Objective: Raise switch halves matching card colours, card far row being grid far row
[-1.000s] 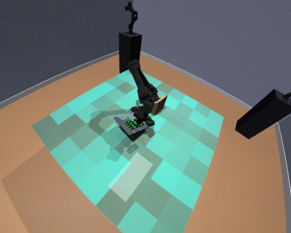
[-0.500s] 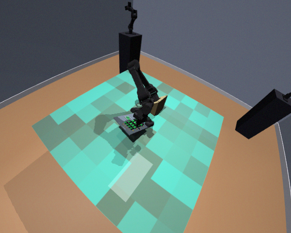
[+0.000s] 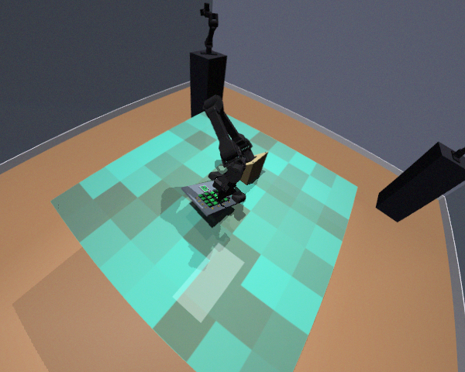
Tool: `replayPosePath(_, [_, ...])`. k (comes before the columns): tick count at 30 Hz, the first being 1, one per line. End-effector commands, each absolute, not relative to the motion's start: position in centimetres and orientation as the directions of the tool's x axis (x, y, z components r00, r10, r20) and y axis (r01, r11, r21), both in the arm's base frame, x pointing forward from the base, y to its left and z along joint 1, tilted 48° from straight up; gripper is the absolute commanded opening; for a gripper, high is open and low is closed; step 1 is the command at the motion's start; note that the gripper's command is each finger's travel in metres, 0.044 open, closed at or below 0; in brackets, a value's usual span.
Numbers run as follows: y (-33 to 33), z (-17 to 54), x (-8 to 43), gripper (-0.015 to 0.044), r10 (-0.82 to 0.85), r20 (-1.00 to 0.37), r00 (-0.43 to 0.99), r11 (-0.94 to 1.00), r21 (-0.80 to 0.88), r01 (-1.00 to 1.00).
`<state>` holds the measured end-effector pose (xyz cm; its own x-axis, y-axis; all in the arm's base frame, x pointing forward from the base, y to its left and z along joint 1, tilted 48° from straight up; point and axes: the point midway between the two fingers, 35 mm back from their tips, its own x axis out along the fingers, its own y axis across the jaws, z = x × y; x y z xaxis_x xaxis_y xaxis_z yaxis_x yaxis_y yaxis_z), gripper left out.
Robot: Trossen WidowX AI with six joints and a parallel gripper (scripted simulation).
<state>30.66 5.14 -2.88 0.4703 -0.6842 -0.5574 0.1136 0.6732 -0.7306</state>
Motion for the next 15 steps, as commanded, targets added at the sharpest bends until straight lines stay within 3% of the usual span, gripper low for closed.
replayPosePath(1, [5.04,-2.89,30.61,0.0,-0.687,-0.554,0.471,0.669,-0.735,0.112])
replayPosePath(15, [4.91,-2.99,30.7,0.0,-0.687,-0.554,0.471,0.669,-0.735,0.112])
